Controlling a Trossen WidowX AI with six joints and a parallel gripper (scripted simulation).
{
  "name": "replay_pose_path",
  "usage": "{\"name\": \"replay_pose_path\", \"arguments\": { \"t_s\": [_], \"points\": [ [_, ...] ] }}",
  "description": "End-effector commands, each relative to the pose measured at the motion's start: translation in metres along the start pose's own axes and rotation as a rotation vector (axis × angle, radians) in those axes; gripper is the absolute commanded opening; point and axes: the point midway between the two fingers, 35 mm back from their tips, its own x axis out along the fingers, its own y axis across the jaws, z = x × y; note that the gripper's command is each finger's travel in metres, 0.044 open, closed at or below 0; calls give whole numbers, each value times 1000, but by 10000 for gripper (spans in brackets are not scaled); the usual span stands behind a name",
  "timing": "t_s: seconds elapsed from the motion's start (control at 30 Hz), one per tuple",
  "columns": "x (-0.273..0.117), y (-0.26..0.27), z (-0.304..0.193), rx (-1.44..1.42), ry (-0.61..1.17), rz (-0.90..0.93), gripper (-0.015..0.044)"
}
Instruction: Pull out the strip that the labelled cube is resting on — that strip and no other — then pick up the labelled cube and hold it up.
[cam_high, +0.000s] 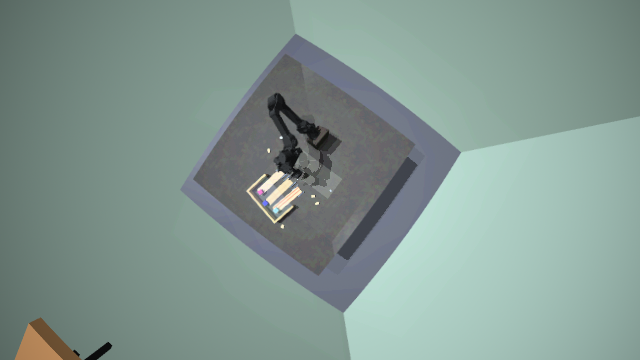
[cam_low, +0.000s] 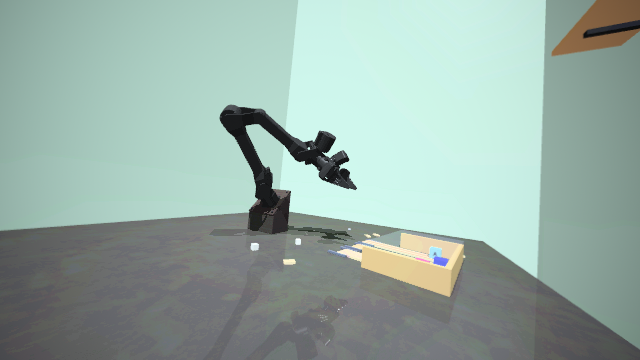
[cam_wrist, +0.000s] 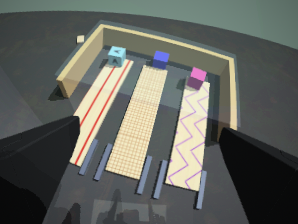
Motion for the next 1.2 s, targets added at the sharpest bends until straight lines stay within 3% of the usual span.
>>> {"name": "replay_pose_path", "arguments": {
  "t_s": [0.0, 0.03, 0.53, 1.0, 1.17],
  "points": [
    [0, 0, -1, 4, 2, -4, 400],
    [0, 0, -1, 4, 2, -4, 400],
    [81, 61, 11, 129, 434, 48, 6],
    [132, 101, -35, 251, 921, -112, 0],
    [133, 105, -38, 255, 943, -125, 0]
  ]
}}
